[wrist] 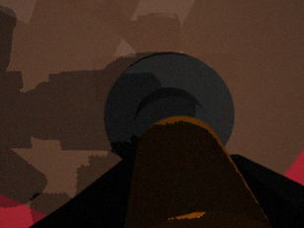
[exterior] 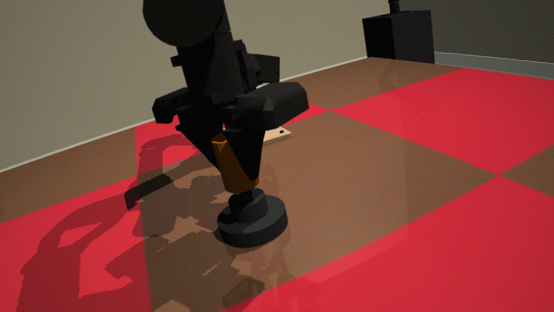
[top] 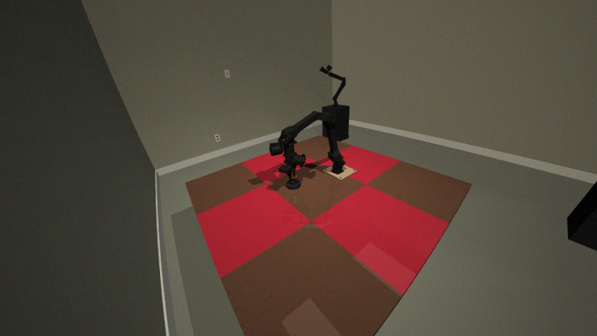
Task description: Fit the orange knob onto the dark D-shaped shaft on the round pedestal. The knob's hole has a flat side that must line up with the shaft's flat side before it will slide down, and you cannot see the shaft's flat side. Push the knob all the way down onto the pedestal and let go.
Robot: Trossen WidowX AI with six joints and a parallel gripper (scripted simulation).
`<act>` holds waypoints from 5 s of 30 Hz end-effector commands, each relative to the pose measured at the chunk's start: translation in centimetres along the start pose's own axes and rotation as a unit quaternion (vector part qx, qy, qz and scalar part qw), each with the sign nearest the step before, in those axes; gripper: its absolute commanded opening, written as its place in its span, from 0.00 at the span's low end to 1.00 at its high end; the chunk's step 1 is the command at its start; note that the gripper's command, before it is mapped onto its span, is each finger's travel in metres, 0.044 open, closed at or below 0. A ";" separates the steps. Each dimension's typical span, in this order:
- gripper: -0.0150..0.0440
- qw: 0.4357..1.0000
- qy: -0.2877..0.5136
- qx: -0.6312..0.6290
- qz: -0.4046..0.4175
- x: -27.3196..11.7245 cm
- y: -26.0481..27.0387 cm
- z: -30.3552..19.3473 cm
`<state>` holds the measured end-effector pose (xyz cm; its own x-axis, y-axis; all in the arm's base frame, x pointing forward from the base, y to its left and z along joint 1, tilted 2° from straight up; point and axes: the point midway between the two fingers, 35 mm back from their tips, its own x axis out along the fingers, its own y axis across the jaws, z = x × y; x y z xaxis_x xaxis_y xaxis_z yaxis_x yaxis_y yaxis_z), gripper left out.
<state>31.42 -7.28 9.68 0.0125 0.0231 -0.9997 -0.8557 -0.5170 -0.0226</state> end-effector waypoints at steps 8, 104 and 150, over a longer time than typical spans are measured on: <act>0.25 1.000 0.000 -0.003 0.000 0.2 0.3 0.3; 0.25 0.977 0.000 -0.211 0.000 0.0 0.1 0.0; 0.25 0.950 0.000 -0.312 0.000 -0.4 -0.1 -0.1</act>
<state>31.25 -7.27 9.81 0.0057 0.0241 -0.9997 -0.4532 -0.8911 -0.0240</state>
